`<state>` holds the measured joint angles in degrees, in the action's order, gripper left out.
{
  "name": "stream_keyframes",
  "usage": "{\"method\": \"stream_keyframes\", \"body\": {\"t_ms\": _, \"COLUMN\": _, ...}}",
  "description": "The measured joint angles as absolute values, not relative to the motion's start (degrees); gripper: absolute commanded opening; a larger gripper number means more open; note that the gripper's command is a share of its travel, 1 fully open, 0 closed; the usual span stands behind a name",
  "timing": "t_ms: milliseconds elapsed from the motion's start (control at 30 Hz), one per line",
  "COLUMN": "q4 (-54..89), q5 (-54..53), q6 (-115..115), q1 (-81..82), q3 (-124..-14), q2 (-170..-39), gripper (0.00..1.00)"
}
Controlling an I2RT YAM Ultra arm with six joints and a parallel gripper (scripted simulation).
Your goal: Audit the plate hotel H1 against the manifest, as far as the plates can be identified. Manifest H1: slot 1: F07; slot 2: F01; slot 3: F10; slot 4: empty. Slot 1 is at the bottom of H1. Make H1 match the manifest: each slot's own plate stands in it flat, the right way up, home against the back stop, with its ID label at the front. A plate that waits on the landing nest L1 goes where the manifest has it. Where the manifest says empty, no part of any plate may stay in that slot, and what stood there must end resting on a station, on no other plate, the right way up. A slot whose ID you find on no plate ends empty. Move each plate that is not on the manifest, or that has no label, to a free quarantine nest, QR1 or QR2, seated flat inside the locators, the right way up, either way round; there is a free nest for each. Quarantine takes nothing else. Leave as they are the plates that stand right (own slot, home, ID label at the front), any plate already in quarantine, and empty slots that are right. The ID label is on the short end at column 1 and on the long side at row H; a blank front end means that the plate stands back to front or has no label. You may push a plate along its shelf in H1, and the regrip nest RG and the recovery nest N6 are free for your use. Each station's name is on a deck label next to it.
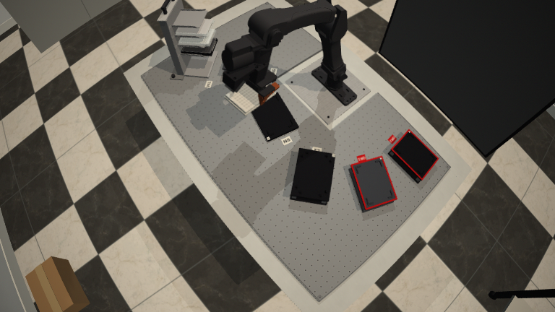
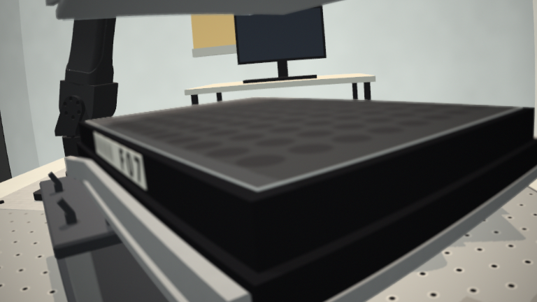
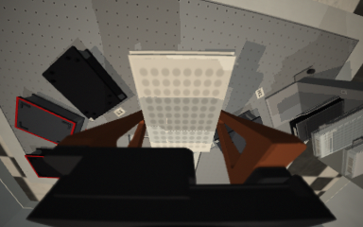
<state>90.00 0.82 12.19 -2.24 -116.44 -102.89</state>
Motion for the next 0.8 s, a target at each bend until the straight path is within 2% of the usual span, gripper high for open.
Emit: {"method": "stream_keyframes", "body": {"t_ms": 800, "q4": 90.0, "q5": 1.1, "q6": 2.8, "q1": 8.0, "q3": -120.9, "q2": -107.1, "gripper": 0.86}}
